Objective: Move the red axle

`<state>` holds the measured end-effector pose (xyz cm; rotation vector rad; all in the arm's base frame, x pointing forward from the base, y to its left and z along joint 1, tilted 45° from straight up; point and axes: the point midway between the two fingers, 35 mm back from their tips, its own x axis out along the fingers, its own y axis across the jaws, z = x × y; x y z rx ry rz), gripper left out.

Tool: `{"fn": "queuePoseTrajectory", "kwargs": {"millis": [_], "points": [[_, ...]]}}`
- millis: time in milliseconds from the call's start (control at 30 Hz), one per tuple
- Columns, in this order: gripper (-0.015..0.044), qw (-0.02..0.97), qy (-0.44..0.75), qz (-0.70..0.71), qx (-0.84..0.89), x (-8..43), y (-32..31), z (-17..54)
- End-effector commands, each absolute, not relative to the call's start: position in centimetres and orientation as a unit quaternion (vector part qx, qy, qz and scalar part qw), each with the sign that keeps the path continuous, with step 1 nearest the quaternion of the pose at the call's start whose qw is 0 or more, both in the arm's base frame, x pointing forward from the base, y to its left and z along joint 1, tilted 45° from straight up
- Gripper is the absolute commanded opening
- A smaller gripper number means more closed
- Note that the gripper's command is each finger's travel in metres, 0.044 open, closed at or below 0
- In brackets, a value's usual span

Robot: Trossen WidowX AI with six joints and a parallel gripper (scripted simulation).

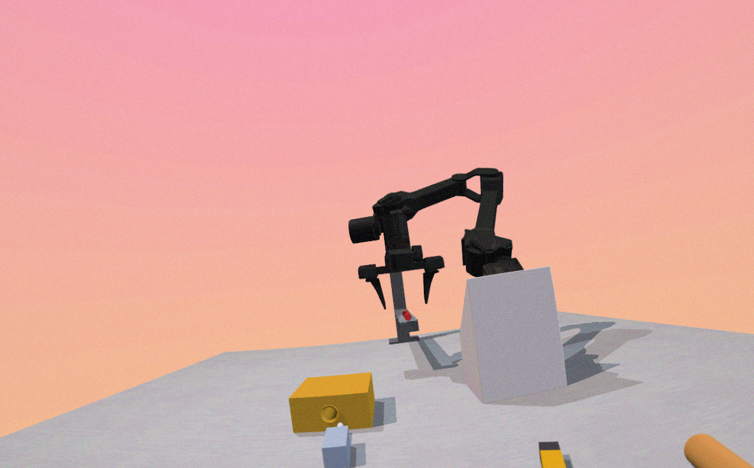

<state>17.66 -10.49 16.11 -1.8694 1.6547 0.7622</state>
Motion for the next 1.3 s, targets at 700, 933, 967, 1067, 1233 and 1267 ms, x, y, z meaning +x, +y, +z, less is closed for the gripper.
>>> {"fn": "queuePoseTrajectory", "kwargs": {"millis": [700, 933, 967, 1067, 1233, 1267], "points": [[0.044, 0.263, 0.611, 0.282, -0.691, 17.62, -10.19, 16.4], [0.044, 0.263, 0.611, 0.282, -0.691, 17.62, -10.19, 16.4], [0.044, 0.263, 0.611, 0.282, -0.691, 17.62, -10.19, 16.4], [0.044, 0.263, 0.611, 0.282, -0.691, 17.62, -10.19, 16.4], [0.044, 0.263, 0.611, 0.282, -0.691, 17.62, -10.19, 16.4], [0.044, 0.263, 0.611, 0.282, -0.691, 17.62, -10.19, 16.4]]}}
